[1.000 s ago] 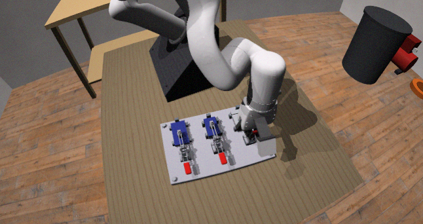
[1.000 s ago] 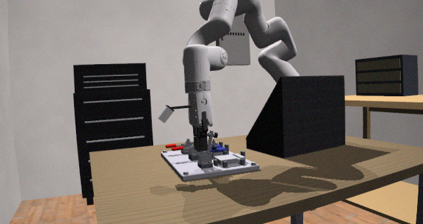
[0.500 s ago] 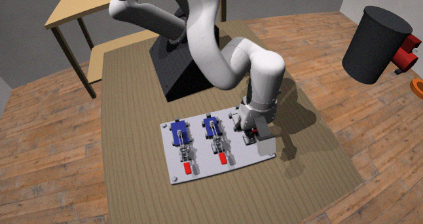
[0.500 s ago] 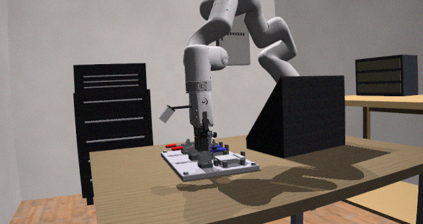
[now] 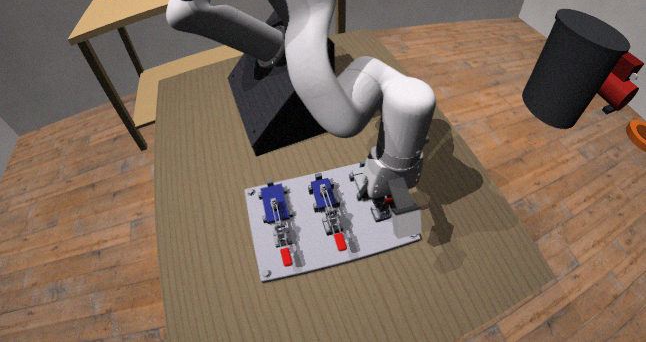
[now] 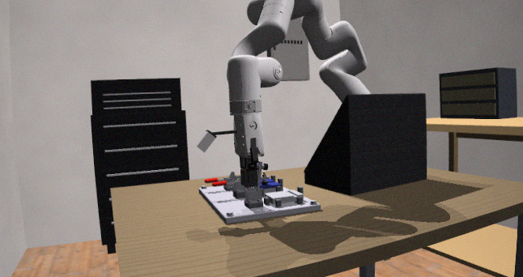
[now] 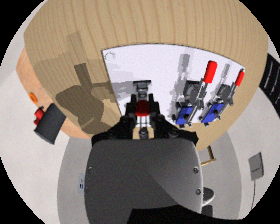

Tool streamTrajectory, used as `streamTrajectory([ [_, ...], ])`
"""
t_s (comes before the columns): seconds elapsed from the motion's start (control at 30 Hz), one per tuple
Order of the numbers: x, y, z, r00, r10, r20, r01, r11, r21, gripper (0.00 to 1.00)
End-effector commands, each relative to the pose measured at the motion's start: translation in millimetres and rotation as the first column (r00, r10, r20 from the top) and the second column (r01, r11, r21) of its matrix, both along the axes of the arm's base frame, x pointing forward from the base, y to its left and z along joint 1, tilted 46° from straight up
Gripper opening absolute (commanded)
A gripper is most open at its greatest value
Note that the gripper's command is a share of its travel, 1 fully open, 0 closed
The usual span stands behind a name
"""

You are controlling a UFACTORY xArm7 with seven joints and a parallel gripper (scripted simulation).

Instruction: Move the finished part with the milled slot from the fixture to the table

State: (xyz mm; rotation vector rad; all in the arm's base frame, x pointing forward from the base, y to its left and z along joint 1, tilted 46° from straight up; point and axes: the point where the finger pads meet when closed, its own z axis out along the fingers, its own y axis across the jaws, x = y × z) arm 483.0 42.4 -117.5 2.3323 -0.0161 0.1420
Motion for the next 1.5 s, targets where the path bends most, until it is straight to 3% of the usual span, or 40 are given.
streamTrajectory([
  [0.0,0.7,2.1,0.3,1.000,0.003,0.001,-0.003,1.000,0.003,0.00],
  [1.23,-3.8,1.8,-0.3,1.000,0.003,0.001,-0.003,1.000,0.003,0.00],
  [1.27,-3.8,1.8,-0.3,1.000,0.003,0.001,-0.003,1.000,0.003,0.47],
  [1.47,-3.8,1.8,-0.3,1.000,0.003,0.001,-0.003,1.000,0.003,0.47],
])
